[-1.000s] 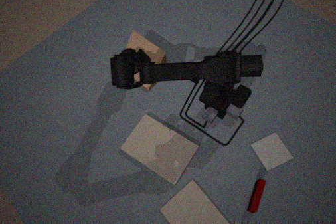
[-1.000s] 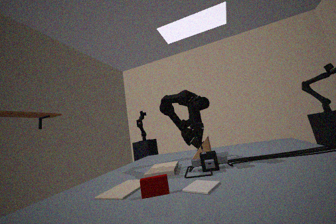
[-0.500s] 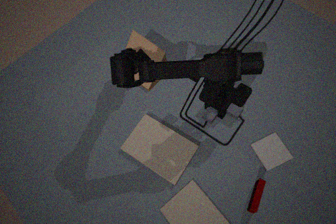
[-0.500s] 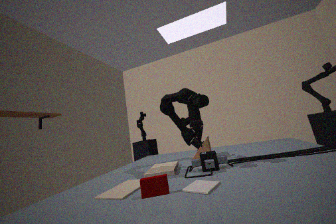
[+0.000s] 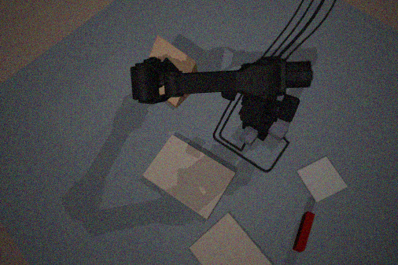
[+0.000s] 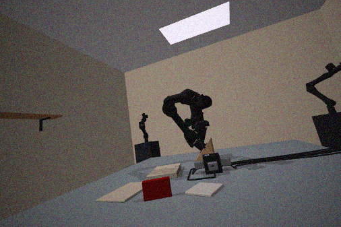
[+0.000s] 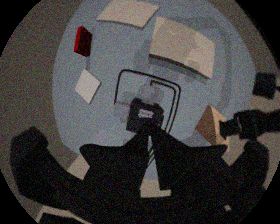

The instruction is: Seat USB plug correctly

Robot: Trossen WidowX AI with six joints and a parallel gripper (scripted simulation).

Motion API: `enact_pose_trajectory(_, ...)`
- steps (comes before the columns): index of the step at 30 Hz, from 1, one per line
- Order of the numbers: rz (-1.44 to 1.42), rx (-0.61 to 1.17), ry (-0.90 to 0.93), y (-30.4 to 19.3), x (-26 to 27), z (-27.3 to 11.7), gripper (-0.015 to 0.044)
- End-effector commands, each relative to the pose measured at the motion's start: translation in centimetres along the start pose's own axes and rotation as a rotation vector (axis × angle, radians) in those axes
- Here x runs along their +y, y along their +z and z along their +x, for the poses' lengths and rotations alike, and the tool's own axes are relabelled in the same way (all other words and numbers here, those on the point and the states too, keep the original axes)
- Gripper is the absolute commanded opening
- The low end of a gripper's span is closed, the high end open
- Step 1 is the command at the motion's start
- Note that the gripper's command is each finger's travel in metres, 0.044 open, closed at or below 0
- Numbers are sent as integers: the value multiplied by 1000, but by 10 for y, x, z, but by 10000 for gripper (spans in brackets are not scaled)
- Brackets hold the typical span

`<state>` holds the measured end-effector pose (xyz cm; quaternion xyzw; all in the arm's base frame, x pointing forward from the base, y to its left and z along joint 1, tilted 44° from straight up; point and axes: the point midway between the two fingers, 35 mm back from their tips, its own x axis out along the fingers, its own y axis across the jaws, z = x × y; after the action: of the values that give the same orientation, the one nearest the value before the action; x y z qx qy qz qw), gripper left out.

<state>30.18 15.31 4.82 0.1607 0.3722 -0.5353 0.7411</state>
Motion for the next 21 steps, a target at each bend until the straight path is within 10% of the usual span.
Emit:
enact_pose_trajectory(1,-104,1,0,0,0,1,0)
enact_pose_trajectory(21,-626,1,0,0,0,1,0)
